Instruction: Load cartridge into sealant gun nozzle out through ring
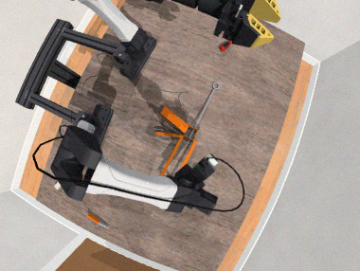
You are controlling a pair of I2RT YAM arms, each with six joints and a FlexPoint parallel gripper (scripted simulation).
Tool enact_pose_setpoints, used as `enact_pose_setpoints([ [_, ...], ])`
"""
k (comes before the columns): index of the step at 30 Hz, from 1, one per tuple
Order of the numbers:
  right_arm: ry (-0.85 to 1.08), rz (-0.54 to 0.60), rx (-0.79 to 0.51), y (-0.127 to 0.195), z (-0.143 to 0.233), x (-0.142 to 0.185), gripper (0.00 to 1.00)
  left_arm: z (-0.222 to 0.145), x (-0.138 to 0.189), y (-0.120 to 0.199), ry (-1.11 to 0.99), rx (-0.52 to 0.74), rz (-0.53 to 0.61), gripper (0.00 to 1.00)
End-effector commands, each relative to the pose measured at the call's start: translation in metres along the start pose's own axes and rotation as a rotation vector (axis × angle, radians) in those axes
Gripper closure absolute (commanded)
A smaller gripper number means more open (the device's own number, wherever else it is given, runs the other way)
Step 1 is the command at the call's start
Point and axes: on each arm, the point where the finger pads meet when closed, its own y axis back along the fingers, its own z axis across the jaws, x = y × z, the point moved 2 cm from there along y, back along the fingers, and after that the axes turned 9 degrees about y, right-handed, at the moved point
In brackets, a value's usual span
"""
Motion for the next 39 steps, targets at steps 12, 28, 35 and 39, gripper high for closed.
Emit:
enact_pose_setpoints([
  [12, 0.335, -0.138, 0.092, 0.011, 0.017, -0.086, 1.00, 0.000, 0.003, 0.004, 0.012, 0.004, 0.018, 0.48],
  [28, 0.350, -0.079, -0.097, -0.053, 0.069, -0.073, 1.00, 0.000, 0.003, 0.004, 0.012, 0.004, 0.018, 0.48],
  [35, 0.326, -0.063, -0.222, -0.069, 0.099, -0.057, 1.00, 0.000, 0.003, 0.004, 0.013, 0.004, 0.018, 0.48],
  [39, 0.339, -0.064, -0.152, -0.060, 0.079, -0.062, 1.00, 0.000, 0.003, 0.004, 0.012, 0.004, 0.018, 0.48],
])
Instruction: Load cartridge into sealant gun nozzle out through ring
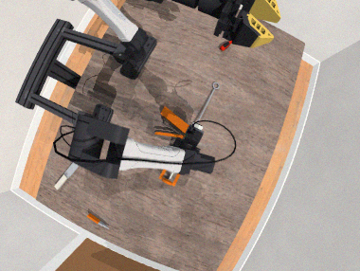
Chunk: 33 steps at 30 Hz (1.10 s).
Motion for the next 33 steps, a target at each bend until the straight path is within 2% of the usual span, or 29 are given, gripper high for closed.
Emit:
enact_pose_setpoints([
  [1, -0.007, -0.013, 0.053, 0.009, -0.012, 0.000, 1.00, 0.000, 0.003, 0.004, 0.012, 0.004, 0.018, 0.48],
  [5, -0.028, -0.015, -0.032, -0.011, 0.007, 0.006, 1.00, 0.000, 0.003, 0.004, 0.013, 0.004, 0.018, 0.48],
  [7, -0.027, -0.015, -0.039, -0.009, 0.010, 0.004, 1.00, 0.000, 0.003, 0.004, 0.013, 0.004, 0.018, 0.48],
  [12, -0.002, -0.018, 0.058, 0.012, -0.015, -0.003, 1.00, 0.000, 0.003, 0.004, 0.012, 0.004, 0.018, 0.48],
  [18, 0.008, -0.013, 0.019, 0.003, 0.001, 0.008, 1.00, 0.000, 0.003, 0.004, 0.013, 0.004, 0.018, 0.48],
  [21, 0.011, -0.008, 0.034, 0.005, -0.006, 0.012, 1.00, 0.000, 0.003, 0.004, 0.012, 0.004, 0.018, 0.48],
  [24, 0.000, -0.014, -0.006, -0.002, 0.006, 0.017, 1.00, 0.000, 0.003, 0.004, 0.012, 0.004, 0.018, 0.48],
  [27, 0.003, -0.013, 0.005, -0.001, 0.000, 0.020, 1.00, 0.000, 0.003, 0.004, 0.012, 0.004, 0.018, 0.48],
  [33, -0.004, -0.015, -0.015, -0.009, 0.010, 0.024, 1.00, 0.000, 0.003, 0.004, 0.013, 0.004, 0.018, 0.48],
])
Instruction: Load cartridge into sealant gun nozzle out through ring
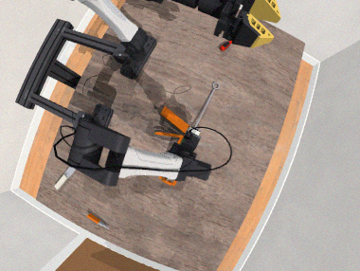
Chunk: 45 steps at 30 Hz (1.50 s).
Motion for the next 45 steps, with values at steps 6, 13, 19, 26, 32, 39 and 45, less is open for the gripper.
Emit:
enact_pose_setpoints([
  [6, 0.026, -0.020, 0.026, 0.005, -0.005, 0.005, 1.00, 0.000, 0.003, 0.004, 0.012, 0.004, 0.018, 0.48],
  [13, 0.025, -0.022, 0.040, 0.016, -0.003, 0.011, 1.00, 0.000, 0.003, 0.004, 0.012, 0.004, 0.018, 0.48],
  [19, 0.034, -0.019, 0.084, 0.024, -0.018, 0.013, 1.00, 0.000, 0.003, 0.004, 0.012, 0.004, 0.018, 0.48],
  [26, 0.032, -0.024, 0.069, 0.014, -0.016, 0.022, 1.00, 0.000, 0.003, 0.004, 0.012, 0.004, 0.018, 0.48],
  [32, 0.023, -0.028, 0.043, 0.004, -0.011, 0.028, 1.00, 0.000, 0.003, 0.004, 0.012, 0.004, 0.018, 0.48],
  [39, 0.014, -0.033, -0.004, -0.002, 0.005, 0.021, 1.00, 0.000, 0.003, 0.004, 0.013, 0.004, 0.018, 0.48],
  [45, 0.011, -0.030, 0.036, 0.013, -0.009, 0.018, 1.00, 0.000, 0.003, 0.004, 0.012, 0.004, 0.018, 0.48],
])
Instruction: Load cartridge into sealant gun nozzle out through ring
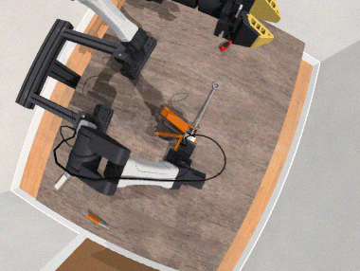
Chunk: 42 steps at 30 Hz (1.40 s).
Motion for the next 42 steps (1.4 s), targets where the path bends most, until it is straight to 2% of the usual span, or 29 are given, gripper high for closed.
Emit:
enact_pose_setpoints([
  [1, -0.002, -0.031, 0.043, 0.015, -0.015, -0.009, 1.00, 0.000, 0.003, 0.004, 0.012, 0.004, 0.018, 0.48],
  [9, -0.001, -0.034, 0.003, 0.001, -0.010, -0.011, 1.00, 0.000, 0.003, 0.004, 0.013, 0.004, 0.018, 0.48],
  [14, 0.019, -0.031, 0.062, 0.011, -0.021, -0.003, 1.00, 0.000, 0.003, 0.004, 0.013, 0.004, 0.018, 0.48],
  [18, 0.018, -0.036, 0.036, -0.002, -0.016, 0.001, 1.00, 0.000, 0.003, 0.004, 0.012, 0.004, 0.018, 0.48],
  [26, 0.029, -0.031, 0.092, 0.017, -0.025, 0.002, 1.00, 0.000, 0.003, 0.004, 0.012, 0.004, 0.018, 0.48],
  [32, 0.010, -0.044, -0.001, -0.014, 0.002, 0.007, 1.00, 0.000, 0.003, 0.004, 0.012, 0.004, 0.018, 0.48],
  [42, 0.026, -0.043, 0.073, 0.018, -0.018, 0.004, 1.00, 0.000, 0.003, 0.004, 0.012, 0.004, 0.018, 0.48],
])
